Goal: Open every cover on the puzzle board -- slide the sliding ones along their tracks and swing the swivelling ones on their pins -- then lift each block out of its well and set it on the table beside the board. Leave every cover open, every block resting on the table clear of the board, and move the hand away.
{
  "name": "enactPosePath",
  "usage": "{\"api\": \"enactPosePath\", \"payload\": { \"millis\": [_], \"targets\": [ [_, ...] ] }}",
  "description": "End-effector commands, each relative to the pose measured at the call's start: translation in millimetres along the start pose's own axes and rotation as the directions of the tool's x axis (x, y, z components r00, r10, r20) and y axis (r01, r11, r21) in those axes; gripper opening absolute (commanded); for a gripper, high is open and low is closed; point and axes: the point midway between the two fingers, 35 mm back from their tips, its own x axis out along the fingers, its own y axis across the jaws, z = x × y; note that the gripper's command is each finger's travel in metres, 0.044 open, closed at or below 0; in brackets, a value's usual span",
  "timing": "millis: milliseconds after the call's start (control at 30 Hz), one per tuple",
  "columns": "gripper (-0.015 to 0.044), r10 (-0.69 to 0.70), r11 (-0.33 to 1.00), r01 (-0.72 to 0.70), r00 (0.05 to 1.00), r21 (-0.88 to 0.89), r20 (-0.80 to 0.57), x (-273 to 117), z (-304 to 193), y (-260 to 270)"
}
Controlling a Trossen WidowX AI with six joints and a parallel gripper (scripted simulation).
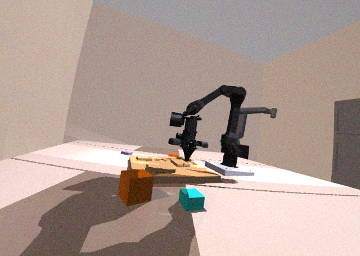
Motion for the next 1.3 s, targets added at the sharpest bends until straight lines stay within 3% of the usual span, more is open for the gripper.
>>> {"api": "enactPosePath", "payload": {
  "millis": [0, 1267],
  "targets": [
    [0.0000, -0.002, 1.000, 0.002, 1.000, 0.000, 0.004, -1, 4, 0],
    [0.0000, -0.002, 1.000, 0.002, 1.000, 0.000, 0.004, -49, 10, -1]
  ]
}}
